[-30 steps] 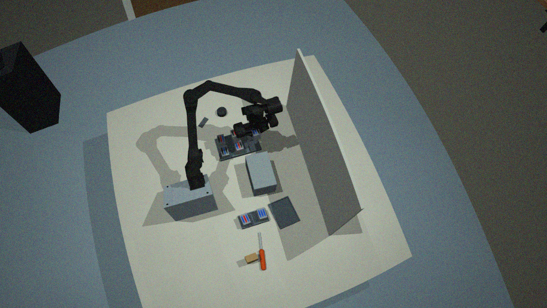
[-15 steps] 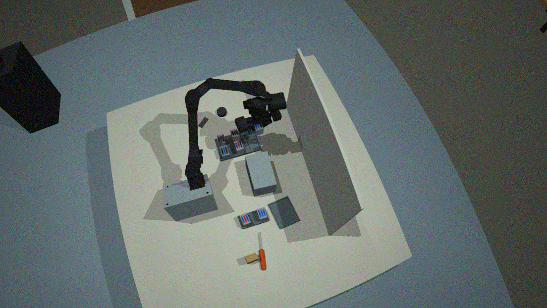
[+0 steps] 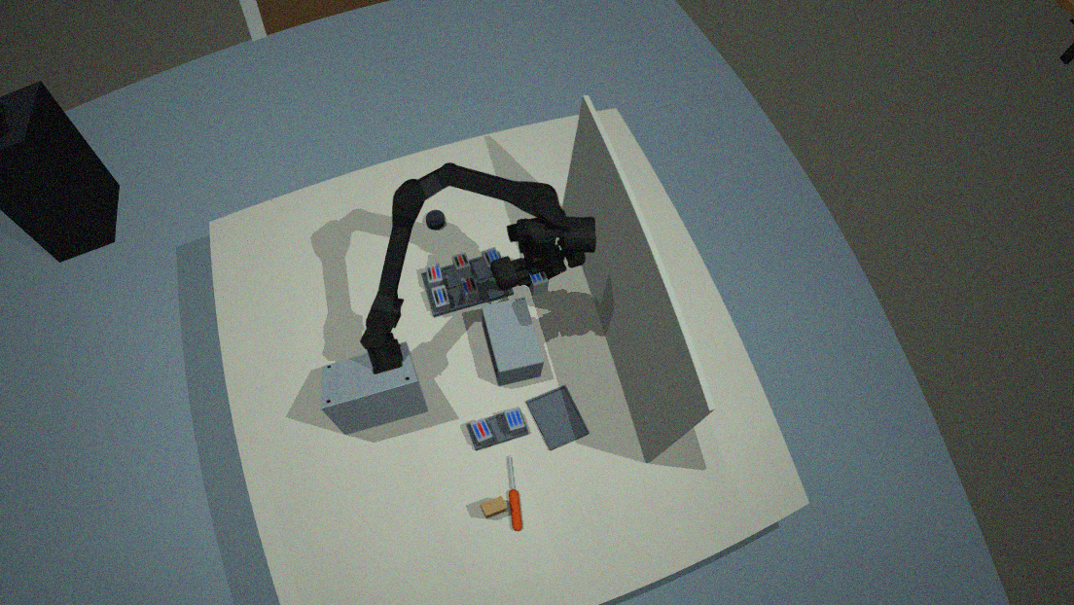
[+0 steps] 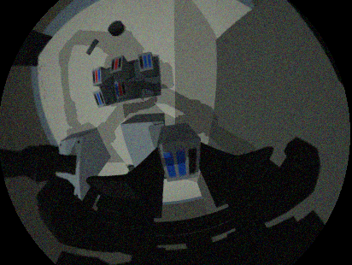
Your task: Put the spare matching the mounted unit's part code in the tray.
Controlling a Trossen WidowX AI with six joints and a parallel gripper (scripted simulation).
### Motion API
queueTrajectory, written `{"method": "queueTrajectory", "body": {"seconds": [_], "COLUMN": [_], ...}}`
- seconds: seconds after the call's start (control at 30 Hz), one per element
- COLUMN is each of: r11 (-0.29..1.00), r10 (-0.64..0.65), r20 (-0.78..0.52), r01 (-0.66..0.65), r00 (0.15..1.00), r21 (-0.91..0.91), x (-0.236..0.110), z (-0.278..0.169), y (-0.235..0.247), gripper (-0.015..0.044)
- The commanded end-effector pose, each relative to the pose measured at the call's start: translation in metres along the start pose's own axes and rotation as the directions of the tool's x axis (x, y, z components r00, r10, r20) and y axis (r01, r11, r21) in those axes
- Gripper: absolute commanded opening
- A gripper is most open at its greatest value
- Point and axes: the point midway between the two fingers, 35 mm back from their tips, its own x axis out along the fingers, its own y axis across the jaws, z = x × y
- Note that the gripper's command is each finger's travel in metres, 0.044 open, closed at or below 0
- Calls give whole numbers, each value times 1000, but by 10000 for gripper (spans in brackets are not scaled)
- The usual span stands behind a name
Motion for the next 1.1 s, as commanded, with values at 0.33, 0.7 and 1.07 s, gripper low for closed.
{"method": "queueTrajectory", "body": {"seconds": [0.33, 0.7, 1.07], "r11": [1000, 1000, 1000], "r10": [3, 7, 8], "r20": [-17, -10, 12], "r01": [-3, -7, -8], "r00": [1000, 1000, 1000], "r21": [-1, -3, -10], "x": [-3, 0, 10], "z": [-94, -170, -242], "y": [-8, 3, 29], "gripper": [0, 0, 0]}}
